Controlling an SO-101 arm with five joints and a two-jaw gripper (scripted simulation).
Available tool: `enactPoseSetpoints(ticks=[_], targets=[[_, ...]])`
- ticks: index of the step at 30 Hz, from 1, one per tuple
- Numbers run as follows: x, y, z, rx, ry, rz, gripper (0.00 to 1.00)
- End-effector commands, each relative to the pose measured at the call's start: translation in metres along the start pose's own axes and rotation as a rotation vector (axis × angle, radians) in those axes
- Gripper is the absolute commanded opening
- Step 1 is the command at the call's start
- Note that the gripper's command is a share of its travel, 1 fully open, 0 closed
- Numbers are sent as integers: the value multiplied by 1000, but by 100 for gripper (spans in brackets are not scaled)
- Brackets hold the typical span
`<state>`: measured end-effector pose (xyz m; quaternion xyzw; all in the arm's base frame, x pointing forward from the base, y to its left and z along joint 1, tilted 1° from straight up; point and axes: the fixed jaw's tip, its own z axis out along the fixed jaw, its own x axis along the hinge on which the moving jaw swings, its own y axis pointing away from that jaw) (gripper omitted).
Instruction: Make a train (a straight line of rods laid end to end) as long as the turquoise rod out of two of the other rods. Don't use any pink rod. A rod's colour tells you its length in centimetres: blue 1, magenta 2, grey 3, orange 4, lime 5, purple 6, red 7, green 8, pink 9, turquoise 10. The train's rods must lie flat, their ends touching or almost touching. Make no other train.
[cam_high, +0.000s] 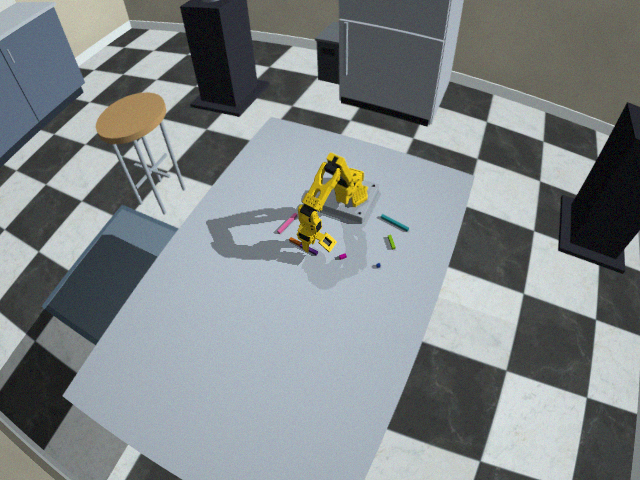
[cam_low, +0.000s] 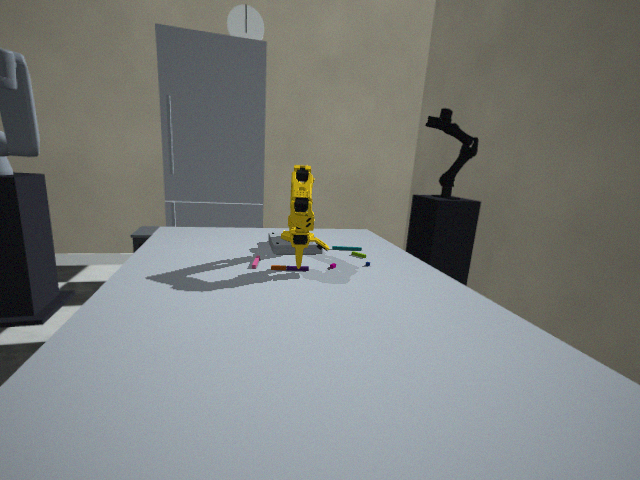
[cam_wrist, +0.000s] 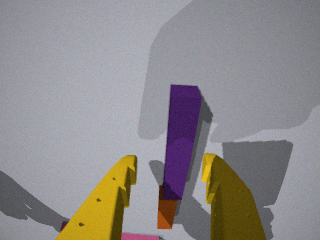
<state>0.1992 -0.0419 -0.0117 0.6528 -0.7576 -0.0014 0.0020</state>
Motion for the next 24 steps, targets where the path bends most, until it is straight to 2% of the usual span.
enactPoseSetpoints(ticks=[1, 7, 24], targets=[[1, 0, -7, 6, -1, -2, 17], [1, 0, -13, 6, -1, -2, 17], [1, 0, -18, 6, -1, -2, 17]])
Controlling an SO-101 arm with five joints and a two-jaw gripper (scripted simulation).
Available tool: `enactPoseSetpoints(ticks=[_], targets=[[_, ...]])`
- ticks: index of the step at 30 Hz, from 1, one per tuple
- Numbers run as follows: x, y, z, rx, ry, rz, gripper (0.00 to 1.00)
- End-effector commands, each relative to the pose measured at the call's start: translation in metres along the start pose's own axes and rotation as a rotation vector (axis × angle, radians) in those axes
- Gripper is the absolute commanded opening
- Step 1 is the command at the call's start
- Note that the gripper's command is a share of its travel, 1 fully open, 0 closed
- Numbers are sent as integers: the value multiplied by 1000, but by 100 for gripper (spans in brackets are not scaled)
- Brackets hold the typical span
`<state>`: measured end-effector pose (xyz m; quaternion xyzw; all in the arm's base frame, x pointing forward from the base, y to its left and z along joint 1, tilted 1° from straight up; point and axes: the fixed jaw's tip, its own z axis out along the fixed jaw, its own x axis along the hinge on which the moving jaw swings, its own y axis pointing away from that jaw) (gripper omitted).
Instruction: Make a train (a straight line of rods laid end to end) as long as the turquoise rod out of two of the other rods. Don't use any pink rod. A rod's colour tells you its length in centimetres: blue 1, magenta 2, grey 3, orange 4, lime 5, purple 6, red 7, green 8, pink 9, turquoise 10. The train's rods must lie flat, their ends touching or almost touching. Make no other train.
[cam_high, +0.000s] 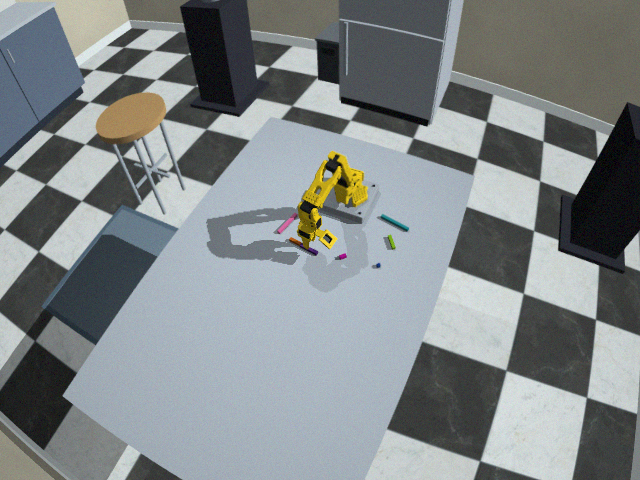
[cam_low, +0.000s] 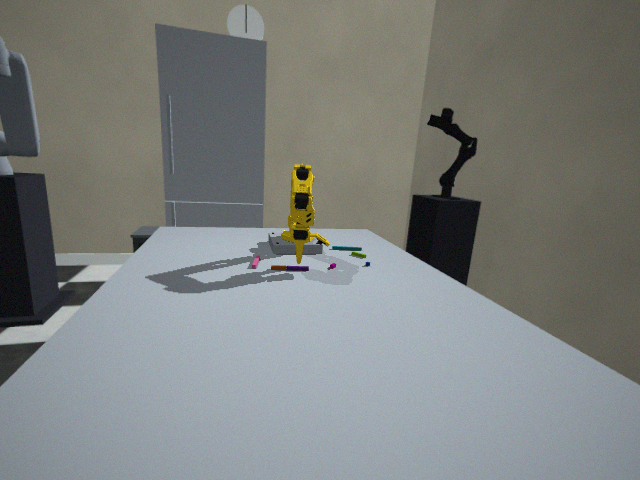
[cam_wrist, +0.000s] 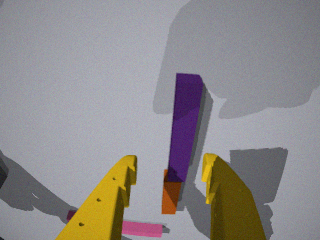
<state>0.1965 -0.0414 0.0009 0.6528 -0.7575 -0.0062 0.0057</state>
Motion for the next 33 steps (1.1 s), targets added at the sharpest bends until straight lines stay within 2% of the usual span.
enactPoseSetpoints(ticks=[1, 17, 33], targets=[[1, -3, -5, 18, 0, -2, 17], [1, -2, -29, 18, 0, -2, 17], [1, -2, -33, 18, 0, -2, 17]])
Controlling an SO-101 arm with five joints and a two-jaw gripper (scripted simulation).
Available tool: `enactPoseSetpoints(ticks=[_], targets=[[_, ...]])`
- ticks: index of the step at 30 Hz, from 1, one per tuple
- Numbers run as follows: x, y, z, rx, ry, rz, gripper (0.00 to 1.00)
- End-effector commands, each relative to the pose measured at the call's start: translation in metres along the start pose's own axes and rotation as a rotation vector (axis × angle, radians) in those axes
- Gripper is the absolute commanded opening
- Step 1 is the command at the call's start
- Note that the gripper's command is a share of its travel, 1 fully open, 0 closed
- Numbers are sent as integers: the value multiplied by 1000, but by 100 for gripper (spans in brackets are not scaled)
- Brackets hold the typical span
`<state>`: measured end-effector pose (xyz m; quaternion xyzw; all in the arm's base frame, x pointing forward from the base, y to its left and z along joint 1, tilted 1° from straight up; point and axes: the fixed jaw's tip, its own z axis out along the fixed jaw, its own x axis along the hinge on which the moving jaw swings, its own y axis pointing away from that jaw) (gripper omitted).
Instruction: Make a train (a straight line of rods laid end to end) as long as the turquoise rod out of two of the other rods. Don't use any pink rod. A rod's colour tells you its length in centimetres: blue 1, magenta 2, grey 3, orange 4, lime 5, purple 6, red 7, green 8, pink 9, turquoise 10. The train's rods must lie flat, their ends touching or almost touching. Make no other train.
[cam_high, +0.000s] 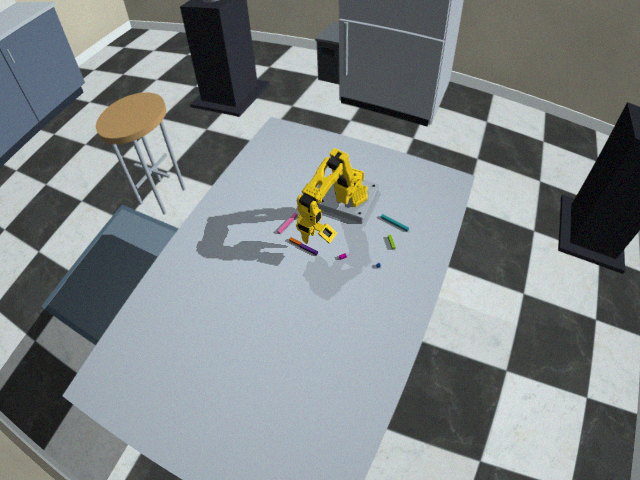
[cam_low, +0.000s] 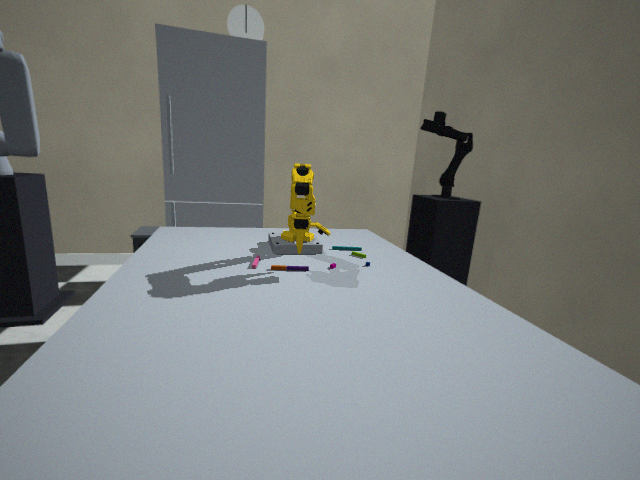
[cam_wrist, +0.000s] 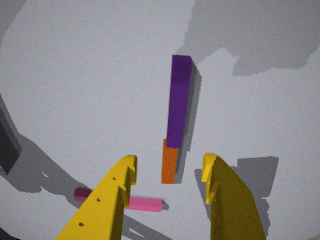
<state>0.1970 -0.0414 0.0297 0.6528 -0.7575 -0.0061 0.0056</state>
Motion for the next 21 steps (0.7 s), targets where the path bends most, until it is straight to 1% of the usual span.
enactPoseSetpoints(ticks=[1, 21], targets=[[1, -2, -4, 18, 0, -2, 17], [1, -1, -5, 21, 0, 13, 17]])
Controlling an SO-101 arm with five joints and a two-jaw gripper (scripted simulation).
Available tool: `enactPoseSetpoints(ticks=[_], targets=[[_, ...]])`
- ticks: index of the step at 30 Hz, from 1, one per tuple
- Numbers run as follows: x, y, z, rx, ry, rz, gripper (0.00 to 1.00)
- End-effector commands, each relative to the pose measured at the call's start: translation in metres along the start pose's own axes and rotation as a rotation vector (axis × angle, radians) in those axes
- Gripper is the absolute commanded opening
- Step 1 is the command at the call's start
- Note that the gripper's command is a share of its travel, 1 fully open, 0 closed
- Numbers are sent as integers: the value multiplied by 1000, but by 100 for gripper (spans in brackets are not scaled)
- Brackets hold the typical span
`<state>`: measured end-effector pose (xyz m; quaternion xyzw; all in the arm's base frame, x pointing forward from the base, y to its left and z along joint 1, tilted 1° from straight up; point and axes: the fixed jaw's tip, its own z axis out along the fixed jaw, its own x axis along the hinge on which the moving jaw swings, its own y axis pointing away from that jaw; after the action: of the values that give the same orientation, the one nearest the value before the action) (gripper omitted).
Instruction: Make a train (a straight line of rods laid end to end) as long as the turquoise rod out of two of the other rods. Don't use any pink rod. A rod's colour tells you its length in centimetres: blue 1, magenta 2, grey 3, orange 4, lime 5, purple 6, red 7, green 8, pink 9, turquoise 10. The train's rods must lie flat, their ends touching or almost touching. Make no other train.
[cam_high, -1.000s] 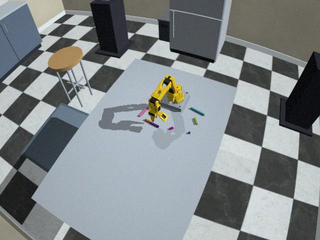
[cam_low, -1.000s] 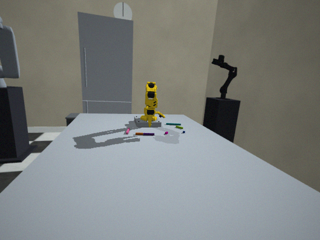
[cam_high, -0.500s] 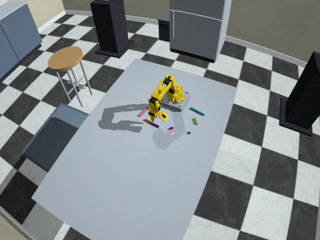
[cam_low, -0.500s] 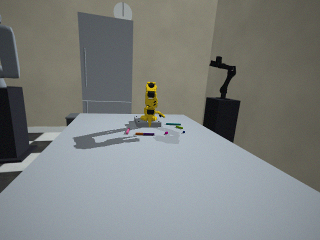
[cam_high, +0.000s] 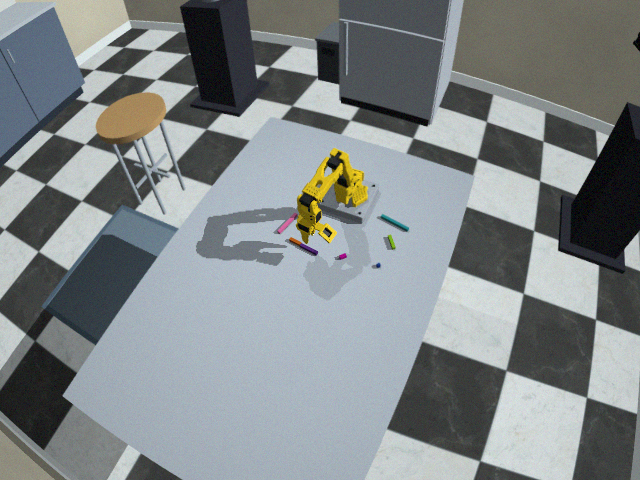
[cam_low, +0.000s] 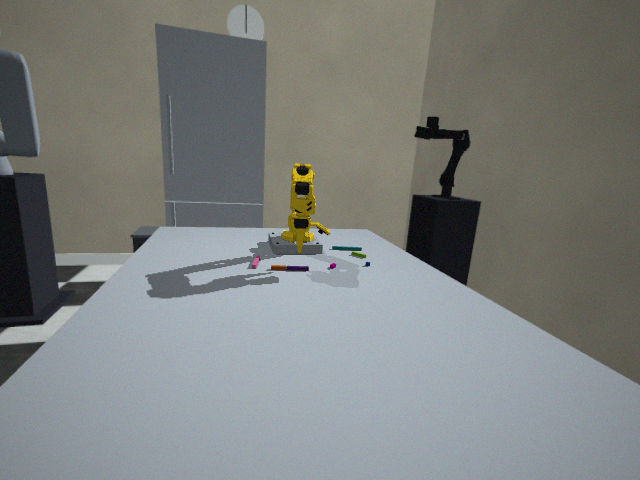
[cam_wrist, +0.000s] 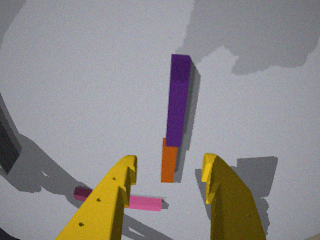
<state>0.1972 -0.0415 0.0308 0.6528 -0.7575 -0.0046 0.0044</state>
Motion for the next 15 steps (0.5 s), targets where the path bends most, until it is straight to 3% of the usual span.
enactPoseSetpoints(ticks=[1, 15], targets=[[1, -1, -5, 18, -1, 19, 17], [-5, 4, -22, 62, -6, 217, 17]])
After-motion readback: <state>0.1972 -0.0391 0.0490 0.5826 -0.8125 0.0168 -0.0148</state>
